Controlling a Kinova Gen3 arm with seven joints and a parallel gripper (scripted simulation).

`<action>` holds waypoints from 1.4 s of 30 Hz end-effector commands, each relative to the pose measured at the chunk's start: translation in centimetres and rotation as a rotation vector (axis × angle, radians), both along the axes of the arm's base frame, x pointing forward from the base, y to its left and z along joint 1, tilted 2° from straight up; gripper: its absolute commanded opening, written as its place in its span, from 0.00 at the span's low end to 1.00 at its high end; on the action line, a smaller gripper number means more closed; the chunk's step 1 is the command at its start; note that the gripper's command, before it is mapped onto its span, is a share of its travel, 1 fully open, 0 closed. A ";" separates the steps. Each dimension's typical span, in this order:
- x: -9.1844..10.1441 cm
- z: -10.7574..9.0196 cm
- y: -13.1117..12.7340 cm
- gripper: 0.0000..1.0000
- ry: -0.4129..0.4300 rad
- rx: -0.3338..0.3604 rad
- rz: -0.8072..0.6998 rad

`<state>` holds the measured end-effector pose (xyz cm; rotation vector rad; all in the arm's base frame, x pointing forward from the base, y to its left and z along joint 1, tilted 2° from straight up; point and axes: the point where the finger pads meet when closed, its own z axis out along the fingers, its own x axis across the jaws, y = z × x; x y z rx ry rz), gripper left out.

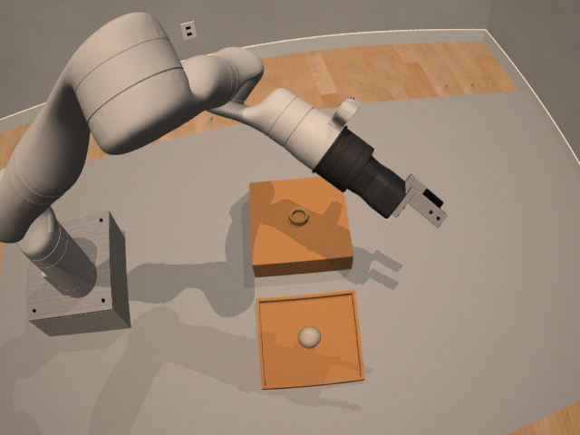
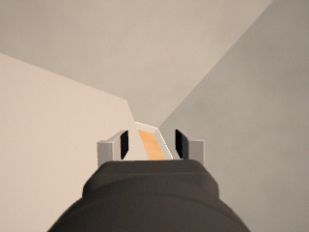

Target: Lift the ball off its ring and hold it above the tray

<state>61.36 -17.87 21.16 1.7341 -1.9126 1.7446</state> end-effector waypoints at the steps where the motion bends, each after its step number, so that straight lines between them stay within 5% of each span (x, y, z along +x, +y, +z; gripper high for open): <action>1: 0.0 0.1 0.0 1.00 -0.002 -0.001 0.000; 25: -0.5 -0.7 -0.8 1.00 0.034 0.006 -0.015; 34: -3.2 -4.4 -3.7 1.00 0.183 0.048 -0.073; 42: -9.3 -11.1 -7.2 1.00 0.461 0.196 -0.146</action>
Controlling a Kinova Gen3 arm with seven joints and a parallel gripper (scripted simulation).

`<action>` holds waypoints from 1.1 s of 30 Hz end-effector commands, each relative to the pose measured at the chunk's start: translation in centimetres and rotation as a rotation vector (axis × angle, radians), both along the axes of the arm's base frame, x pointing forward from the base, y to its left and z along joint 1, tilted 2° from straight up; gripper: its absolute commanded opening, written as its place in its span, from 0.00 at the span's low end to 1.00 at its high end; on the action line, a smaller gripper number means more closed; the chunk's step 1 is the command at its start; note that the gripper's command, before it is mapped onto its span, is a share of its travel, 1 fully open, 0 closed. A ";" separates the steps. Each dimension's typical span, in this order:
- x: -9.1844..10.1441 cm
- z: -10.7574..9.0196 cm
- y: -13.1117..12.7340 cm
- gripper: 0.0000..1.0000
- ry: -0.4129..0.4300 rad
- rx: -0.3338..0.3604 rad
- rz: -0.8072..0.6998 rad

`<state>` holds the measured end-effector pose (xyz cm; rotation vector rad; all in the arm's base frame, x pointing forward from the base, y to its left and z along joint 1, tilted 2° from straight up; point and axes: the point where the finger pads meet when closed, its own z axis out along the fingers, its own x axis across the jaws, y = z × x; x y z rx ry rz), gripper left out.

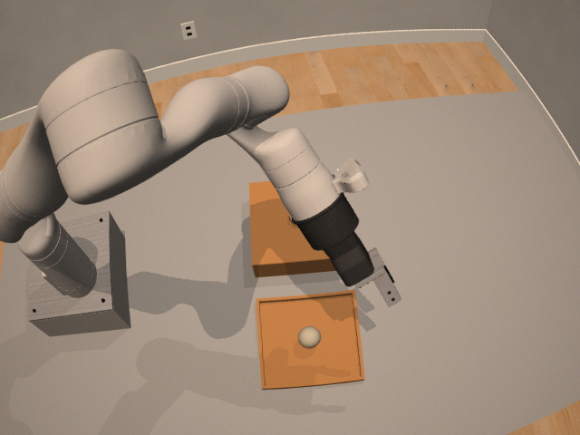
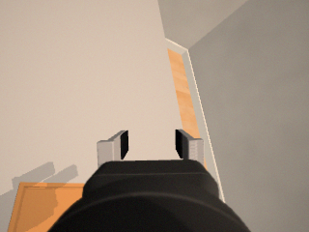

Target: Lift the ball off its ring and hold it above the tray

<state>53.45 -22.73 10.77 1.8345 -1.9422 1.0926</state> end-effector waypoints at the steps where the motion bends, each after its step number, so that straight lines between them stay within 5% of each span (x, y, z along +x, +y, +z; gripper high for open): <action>1: -2.3 -1.6 -2.6 1.00 0.067 0.053 -0.055; 7: -7.3 -6.0 -2.5 1.00 0.242 0.255 -0.087; 9: -7.3 -6.0 -2.5 1.00 0.242 0.255 -0.087; 15: -10.4 -8.4 -0.7 1.00 0.333 0.468 -0.086; 21: -11.6 -9.0 1.0 1.00 0.353 0.628 -0.070; 33: -11.9 -9.0 2.0 1.00 0.348 0.718 -0.057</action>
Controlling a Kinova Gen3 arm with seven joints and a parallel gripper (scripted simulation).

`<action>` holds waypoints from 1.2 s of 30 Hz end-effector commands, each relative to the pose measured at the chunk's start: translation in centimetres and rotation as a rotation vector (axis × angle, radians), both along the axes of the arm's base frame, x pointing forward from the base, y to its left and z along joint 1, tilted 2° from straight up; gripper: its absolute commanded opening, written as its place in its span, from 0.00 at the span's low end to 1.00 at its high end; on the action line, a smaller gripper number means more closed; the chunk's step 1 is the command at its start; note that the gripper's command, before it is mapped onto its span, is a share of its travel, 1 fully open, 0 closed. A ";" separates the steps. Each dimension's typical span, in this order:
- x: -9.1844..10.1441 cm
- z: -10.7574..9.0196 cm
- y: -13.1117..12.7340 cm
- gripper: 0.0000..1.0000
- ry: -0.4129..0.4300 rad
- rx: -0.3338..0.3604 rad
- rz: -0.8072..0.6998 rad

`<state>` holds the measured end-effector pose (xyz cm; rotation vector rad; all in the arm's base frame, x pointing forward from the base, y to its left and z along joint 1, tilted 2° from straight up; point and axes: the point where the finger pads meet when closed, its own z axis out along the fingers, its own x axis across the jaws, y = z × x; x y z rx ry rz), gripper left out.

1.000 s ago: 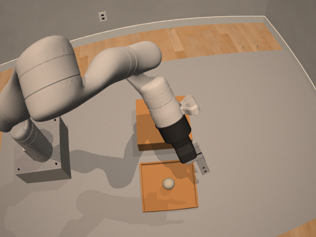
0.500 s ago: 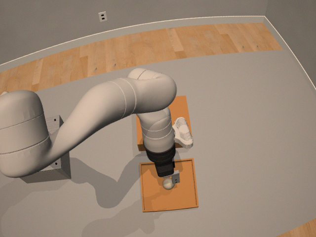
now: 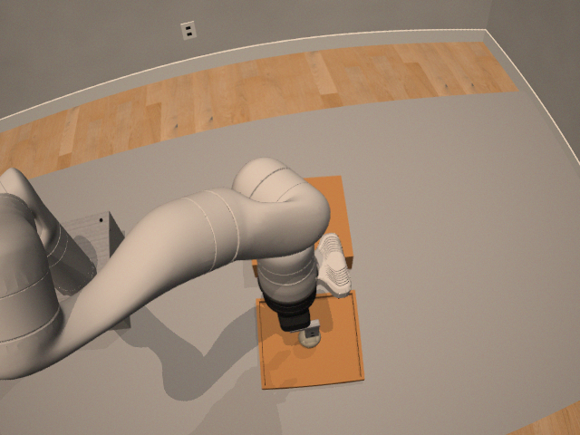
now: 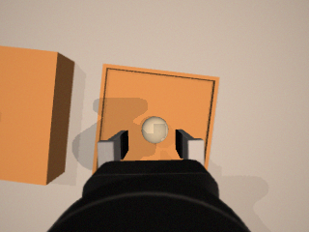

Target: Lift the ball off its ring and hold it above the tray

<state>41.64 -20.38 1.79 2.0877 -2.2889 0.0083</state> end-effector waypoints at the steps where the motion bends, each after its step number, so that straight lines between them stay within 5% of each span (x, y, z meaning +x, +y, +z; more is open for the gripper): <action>1: -0.1 0.0 -0.3 1.00 -0.002 0.003 -0.009; 12: -0.1 -0.8 -0.4 1.00 -0.002 0.002 -0.010; 25: -0.2 -9.5 -0.7 1.00 -0.002 0.002 -0.010; 36: -0.3 -9.9 -0.7 1.00 -0.002 0.002 -0.009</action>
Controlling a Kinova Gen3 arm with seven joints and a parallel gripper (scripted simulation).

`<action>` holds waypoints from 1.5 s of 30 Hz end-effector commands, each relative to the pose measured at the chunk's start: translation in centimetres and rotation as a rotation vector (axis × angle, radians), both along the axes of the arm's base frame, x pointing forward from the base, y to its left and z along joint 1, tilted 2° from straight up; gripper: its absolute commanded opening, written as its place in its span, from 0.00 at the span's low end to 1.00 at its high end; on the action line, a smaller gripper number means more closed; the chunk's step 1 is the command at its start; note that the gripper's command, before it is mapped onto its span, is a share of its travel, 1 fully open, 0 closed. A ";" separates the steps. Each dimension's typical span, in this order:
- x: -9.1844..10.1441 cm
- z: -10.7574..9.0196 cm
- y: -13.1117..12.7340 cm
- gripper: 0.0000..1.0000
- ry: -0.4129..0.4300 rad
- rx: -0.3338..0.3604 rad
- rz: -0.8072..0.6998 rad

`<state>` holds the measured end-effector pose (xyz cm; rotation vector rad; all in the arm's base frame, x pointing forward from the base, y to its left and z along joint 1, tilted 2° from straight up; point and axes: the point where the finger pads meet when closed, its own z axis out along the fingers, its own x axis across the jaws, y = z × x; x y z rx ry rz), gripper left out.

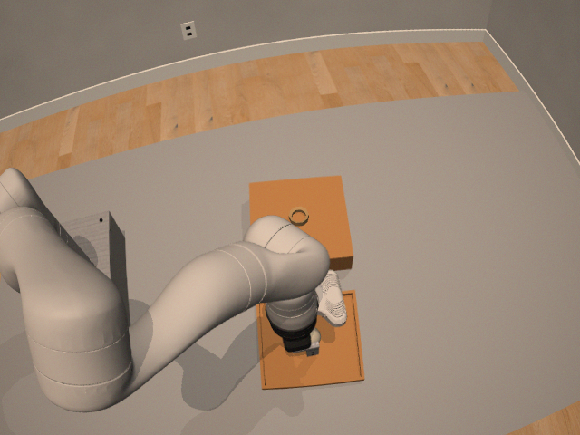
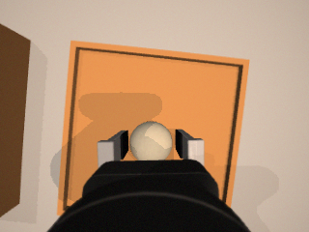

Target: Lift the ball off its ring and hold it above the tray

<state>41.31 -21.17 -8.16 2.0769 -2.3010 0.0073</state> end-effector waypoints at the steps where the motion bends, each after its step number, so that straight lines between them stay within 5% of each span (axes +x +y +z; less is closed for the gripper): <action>1: 0.1 0.0 0.1 1.00 -0.001 0.000 0.001; 4: 0.1 0.0 0.1 1.00 -0.001 0.000 0.001; 5: 0.1 0.0 0.1 0.00 -0.001 0.000 0.001; 39: 0.1 0.0 0.1 0.00 -0.001 0.000 0.001; 45: 0.2 1.8 0.0 0.00 -0.001 0.000 0.000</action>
